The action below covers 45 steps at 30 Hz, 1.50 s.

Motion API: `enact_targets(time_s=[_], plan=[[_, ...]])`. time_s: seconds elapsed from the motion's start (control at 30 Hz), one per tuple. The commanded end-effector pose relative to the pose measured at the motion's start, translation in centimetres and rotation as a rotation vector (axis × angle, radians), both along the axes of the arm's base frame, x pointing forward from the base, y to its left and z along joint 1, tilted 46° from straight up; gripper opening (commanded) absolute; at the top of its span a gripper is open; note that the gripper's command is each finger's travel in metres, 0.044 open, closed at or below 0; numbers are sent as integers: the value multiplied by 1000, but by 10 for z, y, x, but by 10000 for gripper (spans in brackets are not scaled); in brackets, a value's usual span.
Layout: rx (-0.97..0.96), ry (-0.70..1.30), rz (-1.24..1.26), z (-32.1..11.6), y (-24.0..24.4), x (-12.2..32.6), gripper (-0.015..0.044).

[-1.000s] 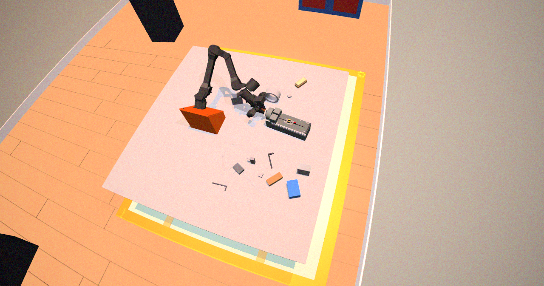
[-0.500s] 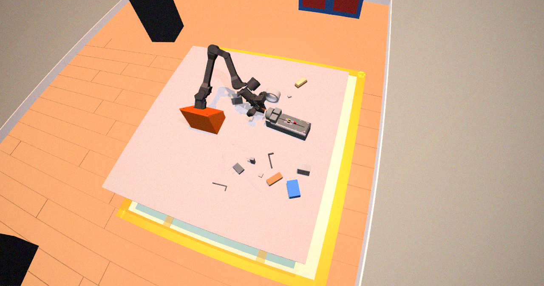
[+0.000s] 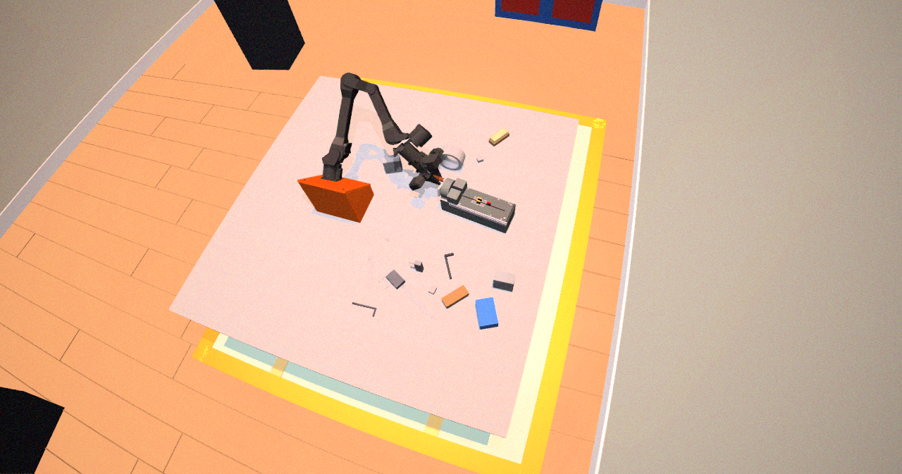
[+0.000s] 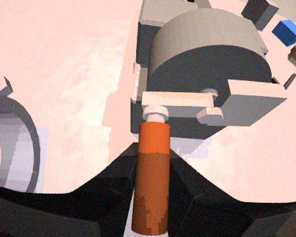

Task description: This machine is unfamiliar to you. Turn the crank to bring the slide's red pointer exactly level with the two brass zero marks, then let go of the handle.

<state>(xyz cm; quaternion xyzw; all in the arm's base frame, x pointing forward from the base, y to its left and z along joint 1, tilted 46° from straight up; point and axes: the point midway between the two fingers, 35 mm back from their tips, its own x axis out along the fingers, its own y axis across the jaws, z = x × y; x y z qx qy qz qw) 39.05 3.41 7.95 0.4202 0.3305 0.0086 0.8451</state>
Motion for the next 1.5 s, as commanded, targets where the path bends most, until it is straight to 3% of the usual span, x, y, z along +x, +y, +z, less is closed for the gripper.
enact_targets(time_s=[0.0, 1.47], plan=[[-1, -10, 1, 8, -6, -1, 0], [-4, -9, 1, 5, -45, -13, 0]])
